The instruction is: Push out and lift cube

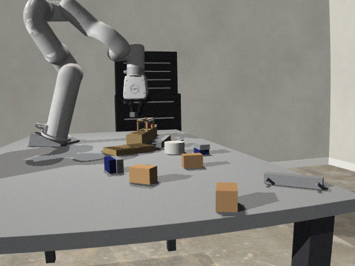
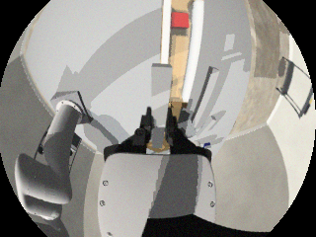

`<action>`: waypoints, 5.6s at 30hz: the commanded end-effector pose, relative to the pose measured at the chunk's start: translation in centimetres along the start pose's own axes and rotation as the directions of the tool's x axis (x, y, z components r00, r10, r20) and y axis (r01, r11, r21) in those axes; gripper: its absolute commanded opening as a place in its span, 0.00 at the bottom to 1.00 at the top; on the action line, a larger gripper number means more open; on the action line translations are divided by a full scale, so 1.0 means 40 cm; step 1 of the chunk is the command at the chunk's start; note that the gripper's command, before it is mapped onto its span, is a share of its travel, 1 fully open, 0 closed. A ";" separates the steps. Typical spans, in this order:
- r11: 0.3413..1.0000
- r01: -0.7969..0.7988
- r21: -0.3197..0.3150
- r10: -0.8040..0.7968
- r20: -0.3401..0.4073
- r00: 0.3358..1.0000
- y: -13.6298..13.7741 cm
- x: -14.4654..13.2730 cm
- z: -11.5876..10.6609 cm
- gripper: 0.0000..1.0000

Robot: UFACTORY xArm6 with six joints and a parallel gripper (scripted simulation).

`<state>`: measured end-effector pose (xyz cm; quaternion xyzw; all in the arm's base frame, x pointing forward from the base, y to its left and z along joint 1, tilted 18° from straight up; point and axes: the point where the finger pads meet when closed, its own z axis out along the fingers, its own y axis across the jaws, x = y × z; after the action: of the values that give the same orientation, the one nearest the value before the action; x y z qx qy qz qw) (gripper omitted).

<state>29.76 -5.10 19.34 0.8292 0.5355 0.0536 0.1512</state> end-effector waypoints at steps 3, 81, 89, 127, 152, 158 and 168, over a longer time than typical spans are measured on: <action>1.000 0.004 -0.002 -0.004 -0.040 0.999 0.058 -0.206 0.005 0.00; 1.000 0.004 -0.002 -0.004 -0.040 0.999 0.062 -0.048 0.148 0.00; 1.000 0.004 -0.002 -0.004 -0.040 0.999 0.062 -0.043 0.148 0.00; 1.000 0.004 -0.002 -0.004 -0.040 0.999 0.062 -0.043 0.148 0.38; 1.000 0.004 -0.002 -0.004 -0.040 0.999 0.061 -0.050 -0.026 0.38; 1.000 0.004 -0.002 -0.004 -0.040 0.999 0.061 -0.050 -0.026 0.38; 0.989 -0.147 0.008 0.147 -0.041 0.988 0.292 -0.214 -0.038 0.38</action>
<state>33.29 -12.20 23.85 0.8454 0.5085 0.0750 0.1451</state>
